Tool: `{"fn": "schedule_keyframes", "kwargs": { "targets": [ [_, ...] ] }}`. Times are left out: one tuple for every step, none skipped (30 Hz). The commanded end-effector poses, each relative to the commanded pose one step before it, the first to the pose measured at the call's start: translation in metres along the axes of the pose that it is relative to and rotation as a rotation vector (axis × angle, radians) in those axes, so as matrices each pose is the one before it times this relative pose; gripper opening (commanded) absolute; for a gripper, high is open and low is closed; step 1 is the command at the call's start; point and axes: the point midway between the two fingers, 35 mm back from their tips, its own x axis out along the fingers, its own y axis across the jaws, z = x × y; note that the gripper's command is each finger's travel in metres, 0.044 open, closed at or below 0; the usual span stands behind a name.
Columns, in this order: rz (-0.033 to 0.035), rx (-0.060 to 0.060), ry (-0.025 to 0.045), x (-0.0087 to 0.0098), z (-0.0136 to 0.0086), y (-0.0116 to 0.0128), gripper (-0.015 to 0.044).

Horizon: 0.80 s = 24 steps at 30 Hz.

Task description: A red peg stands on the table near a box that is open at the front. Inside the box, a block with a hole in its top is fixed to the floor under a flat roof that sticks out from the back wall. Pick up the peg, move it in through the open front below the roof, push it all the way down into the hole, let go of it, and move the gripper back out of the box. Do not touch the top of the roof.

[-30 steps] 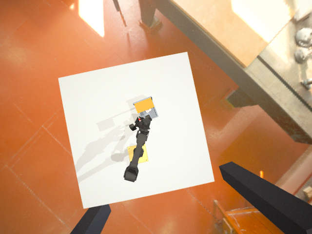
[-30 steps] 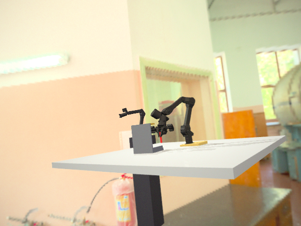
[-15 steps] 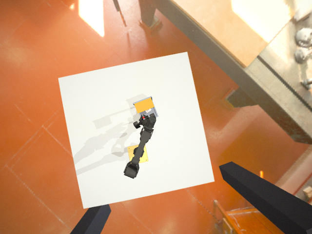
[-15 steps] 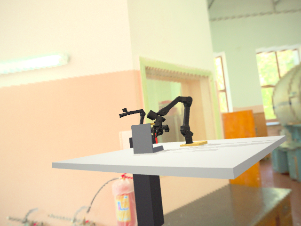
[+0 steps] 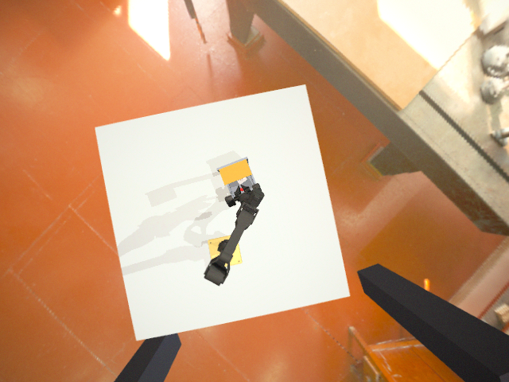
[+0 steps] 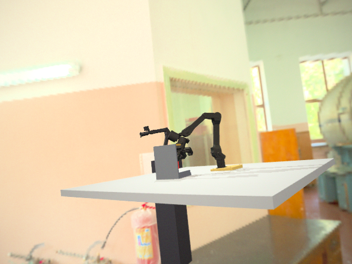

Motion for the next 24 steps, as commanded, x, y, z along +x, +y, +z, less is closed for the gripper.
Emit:
{"fn": "schedule_keyframes", "kwargs": {
  "targets": [
    [0.01328,0.0004,0.00958,-0.00160,-0.00034,0.01167,0.0000],
    [0.00204,0.0018,0.00043,-0.00008,0.00061,0.00230,0.0000],
    [0.00123,0.0011,0.00026,-0.00005,0.00037,0.00138,0.0000],
    [0.00001,0.0000,0.00001,0.00040,-0.00041,0.00005,0.0000],
    [0.00003,0.0000,0.00005,0.00120,-0.00123,0.00014,0.0000],
    [0.00005,0.0000,0.00013,0.00201,-0.00206,0.00021,0.0000],
    [0.00008,0.0001,0.00024,0.00245,-0.00251,0.00021,0.0000],
    [0.00009,0.0001,0.00032,0.00247,-0.00252,0.00017,0.0000],
    [0.00008,0.0001,0.00033,0.00206,-0.00210,0.00010,0.0000],
    [0.00005,0.0001,0.00023,0.00125,-0.00127,0.00004,0.0000],
    [0.00000,0.0000,0.00002,0.00041,-0.00043,0.00003,0.0000],
    [-0.00001,0.0000,0.00007,0.00123,-0.00128,0.00009,0.0000],
    [-0.00001,0.0000,0.00015,0.00206,-0.00214,0.00013,0.0000],
    [0.00000,0.0000,0.00026,0.00255,-0.00264,0.00012,0.0000],
    [0.00001,0.0000,0.00033,0.00257,-0.00265,0.00006,0.0000],
    [0.00002,0.0001,0.00033,0.00212,-0.00217,0.00002,0.0000],
    [0.00001,0.0000,0.00022,0.00128,-0.00131,-0.00001,0.0000],
    [0.00000,0.0000,0.00008,0.00043,-0.00044,-0.00001,0.0000],
    [0.00000,0.0000,-0.00001,-0.00013,0.00014,-0.00008,0.0000],
    [-0.00002,0.0000,0.00000,-0.00005,0.00006,-0.00032,0.0000],
    [-0.00002,0.0000,0.00002,0.00021,-0.00022,-0.00036,0.0000],
    [-0.00002,0.0000,0.00004,0.00036,-0.00037,-0.00037,0.0000],
    [-0.00001,0.0000,0.00004,0.00039,-0.00040,-0.00024,0.0000],
    [0.00000,0.0000,0.00004,0.00036,-0.00038,-0.00007,0.0000]
  ]
}}
